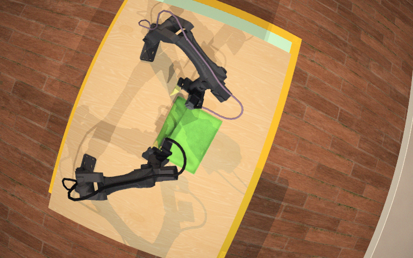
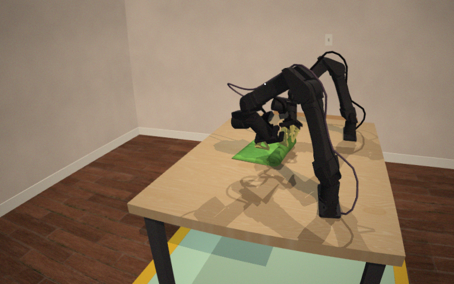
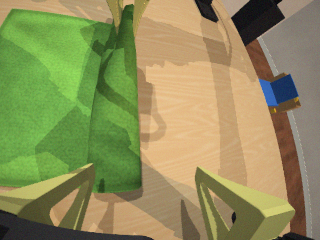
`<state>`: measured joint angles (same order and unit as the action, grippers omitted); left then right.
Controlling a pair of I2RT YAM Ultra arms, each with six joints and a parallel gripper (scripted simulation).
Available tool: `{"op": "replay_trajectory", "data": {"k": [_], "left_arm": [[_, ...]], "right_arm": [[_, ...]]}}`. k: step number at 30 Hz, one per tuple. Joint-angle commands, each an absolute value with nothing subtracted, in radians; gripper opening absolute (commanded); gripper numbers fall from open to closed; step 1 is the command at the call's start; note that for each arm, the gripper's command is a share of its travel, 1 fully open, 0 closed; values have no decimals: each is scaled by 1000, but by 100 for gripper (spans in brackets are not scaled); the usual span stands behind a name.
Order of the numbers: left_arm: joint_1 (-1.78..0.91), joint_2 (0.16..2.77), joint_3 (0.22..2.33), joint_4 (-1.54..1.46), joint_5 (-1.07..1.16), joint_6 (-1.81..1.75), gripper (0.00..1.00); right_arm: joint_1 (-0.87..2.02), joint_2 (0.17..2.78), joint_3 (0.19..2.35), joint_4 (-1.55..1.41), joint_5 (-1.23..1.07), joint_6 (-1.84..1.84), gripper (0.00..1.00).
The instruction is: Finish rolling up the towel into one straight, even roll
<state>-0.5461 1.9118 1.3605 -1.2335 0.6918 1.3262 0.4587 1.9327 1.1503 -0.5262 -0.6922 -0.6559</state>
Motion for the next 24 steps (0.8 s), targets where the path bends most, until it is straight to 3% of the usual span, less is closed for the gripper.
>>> {"op": "replay_trajectory", "data": {"k": [1,14,24], "left_arm": [[-577,1791,1232,-967,670,1274,93],[-695,1406,763,-379,522,1119,97],[-703,1391,709,-278,495,1111,98]], "right_arm": [[440,1998,1237,-705,-795,-664,21],[404,2168,1435,-990,-910,-748,21],[400,2217,1482,-1058,-922,-791,21]]}}
